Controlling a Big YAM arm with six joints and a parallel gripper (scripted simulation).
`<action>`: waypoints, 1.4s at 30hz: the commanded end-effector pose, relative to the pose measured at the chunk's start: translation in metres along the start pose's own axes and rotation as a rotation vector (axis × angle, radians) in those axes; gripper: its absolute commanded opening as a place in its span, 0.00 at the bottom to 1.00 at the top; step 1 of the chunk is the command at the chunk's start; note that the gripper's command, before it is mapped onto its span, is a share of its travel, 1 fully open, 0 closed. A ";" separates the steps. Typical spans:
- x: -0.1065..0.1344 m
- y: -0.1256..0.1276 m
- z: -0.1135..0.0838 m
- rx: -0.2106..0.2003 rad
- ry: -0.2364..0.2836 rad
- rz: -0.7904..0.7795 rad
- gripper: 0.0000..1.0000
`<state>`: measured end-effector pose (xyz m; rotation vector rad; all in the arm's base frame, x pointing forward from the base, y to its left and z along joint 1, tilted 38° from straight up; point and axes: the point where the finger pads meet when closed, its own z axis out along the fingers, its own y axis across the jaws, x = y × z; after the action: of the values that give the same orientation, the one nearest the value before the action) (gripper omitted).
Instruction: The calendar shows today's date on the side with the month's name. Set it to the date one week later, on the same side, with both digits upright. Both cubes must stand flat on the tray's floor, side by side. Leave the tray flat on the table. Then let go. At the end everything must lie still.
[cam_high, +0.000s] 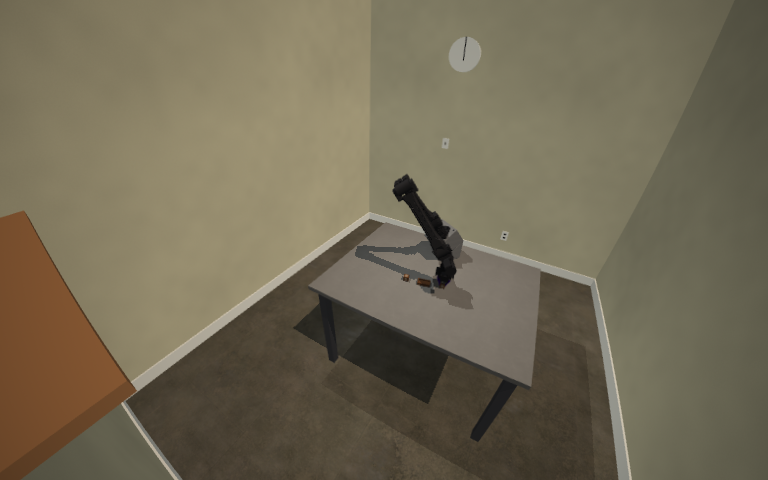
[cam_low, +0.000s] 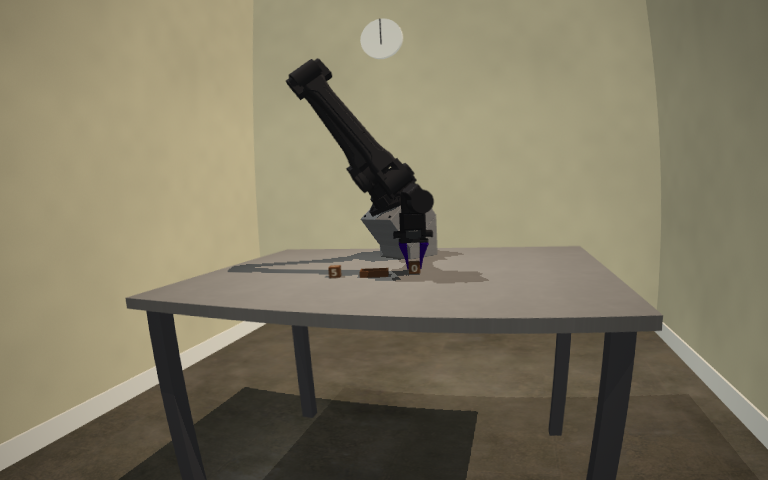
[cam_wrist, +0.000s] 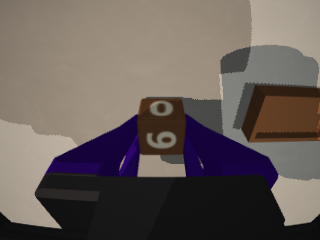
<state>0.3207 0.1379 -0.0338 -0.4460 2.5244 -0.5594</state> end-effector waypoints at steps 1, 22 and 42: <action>-0.005 0.001 -0.007 -0.011 -0.028 -0.004 0.26; -0.004 0.001 -0.007 -0.011 -0.026 -0.005 0.26; -0.015 0.004 -0.006 -0.011 -0.028 0.007 0.26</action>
<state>0.3199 0.1372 -0.0340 -0.4475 2.5258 -0.5612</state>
